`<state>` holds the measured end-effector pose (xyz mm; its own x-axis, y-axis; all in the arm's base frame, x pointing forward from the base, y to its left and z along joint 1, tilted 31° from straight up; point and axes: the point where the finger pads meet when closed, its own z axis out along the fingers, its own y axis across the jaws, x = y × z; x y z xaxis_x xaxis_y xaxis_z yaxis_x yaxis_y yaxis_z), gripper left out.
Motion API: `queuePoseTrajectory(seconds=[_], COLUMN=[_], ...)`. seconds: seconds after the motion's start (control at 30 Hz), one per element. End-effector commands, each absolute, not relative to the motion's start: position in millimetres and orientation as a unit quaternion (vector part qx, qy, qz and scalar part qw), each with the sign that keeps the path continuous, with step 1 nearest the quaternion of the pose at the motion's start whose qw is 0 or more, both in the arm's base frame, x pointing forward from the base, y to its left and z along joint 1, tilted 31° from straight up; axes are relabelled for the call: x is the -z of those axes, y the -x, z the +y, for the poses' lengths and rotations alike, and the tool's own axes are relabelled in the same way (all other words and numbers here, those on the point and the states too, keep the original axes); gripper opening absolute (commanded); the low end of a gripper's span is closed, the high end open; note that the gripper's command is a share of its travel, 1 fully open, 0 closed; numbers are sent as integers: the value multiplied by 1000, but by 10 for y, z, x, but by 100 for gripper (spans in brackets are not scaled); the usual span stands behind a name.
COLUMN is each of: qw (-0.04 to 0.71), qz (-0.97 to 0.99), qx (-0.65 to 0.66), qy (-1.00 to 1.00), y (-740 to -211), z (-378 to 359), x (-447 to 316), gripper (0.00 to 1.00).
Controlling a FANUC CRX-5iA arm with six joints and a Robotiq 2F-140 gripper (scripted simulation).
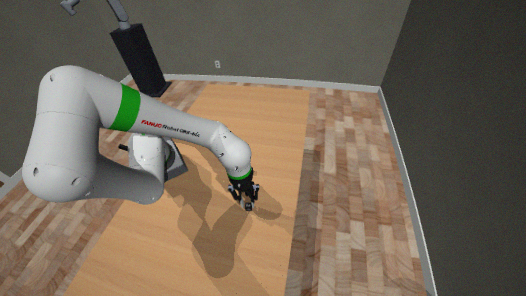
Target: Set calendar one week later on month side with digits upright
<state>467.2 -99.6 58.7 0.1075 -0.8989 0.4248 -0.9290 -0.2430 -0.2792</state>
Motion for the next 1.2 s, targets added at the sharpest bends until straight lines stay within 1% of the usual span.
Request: queuePoseTrajectory(seconds=[0.0, 0.47, 1.17], qw=[29, 29, 29], qz=[-614, -614, -614], qx=[-262, -262, -262], qy=[-744, -744, -744], y=[-4695, -4748, -4750], z=[-1015, -1071, -1073], x=[-539, -408, -403], gripper=[28, 28, 28])
